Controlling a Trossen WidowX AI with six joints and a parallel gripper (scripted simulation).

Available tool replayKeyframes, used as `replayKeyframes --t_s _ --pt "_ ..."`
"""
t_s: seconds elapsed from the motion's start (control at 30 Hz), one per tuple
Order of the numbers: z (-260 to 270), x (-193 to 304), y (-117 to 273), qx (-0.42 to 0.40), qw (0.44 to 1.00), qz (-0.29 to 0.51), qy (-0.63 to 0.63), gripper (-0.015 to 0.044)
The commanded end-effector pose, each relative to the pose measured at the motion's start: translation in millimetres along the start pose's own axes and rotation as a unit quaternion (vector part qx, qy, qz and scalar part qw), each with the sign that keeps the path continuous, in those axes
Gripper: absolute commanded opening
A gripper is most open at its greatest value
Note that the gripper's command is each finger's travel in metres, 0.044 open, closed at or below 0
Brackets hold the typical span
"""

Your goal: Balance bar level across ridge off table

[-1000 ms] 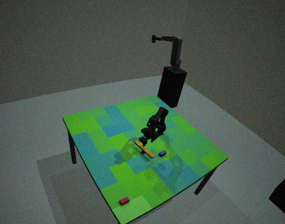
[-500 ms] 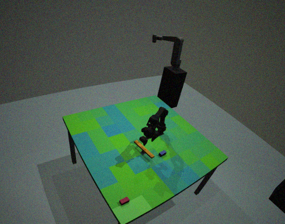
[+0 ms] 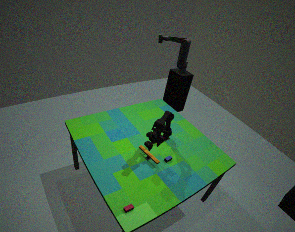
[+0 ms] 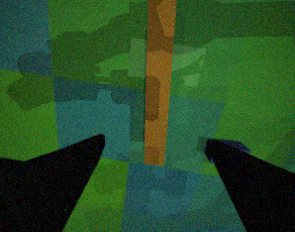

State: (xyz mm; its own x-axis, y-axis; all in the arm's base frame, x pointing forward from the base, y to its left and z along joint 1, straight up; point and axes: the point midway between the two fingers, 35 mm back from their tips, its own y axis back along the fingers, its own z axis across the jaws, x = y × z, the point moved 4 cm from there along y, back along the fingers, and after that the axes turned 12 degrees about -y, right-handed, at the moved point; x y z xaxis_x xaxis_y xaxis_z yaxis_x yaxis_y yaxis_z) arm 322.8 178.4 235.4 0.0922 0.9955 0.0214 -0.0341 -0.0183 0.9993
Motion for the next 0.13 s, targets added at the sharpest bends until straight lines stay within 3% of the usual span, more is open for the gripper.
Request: replayKeyframes --t_s 0.0,0.1 --pt "-0.2 -0.1 0.3 0.0 1.0 0.0 0.0 0.044" --pt "-0.2 -0.1 0.3 0.0 1.0 0.0 0.0 0.044"
